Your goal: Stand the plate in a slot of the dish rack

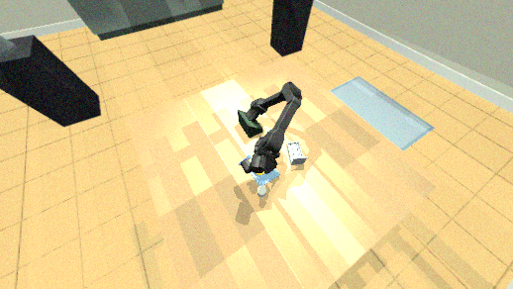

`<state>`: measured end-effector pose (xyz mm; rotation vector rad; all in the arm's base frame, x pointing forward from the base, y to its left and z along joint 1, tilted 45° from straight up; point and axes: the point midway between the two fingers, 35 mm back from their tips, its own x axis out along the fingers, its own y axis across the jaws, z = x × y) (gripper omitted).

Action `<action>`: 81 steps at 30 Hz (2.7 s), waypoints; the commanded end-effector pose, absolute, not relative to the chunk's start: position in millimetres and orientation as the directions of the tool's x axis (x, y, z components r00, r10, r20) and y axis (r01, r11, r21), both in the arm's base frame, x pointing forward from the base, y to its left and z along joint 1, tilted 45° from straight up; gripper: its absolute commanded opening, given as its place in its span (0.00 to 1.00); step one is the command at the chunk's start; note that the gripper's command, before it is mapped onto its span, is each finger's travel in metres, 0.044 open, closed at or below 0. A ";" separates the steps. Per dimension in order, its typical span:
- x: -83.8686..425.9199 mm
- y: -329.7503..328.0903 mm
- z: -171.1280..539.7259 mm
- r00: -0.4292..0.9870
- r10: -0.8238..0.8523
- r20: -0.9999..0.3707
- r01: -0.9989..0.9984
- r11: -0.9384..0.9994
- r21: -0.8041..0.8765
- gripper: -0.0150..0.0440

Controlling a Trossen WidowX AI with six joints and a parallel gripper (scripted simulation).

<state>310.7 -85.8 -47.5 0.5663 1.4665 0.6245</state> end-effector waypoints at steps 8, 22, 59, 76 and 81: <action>309.1 -71.0 -59.8 0.003 0.696 -0.718 -0.035 0.718 0.695 0.93; 307.6 -54.9 -76.1 0.003 0.696 -0.718 -0.035 0.717 0.696 0.93; 307.5 -54.6 -78.4 0.002 0.694 -0.720 -0.034 0.720 0.694 0.48; 312.1 -116.0 -22.5 0.001 0.689 -0.725 -0.032 0.725 0.688 0.25; 311.2 -132.2 -6.6 0.001 0.690 -0.724 -0.032 0.724 0.689 0.25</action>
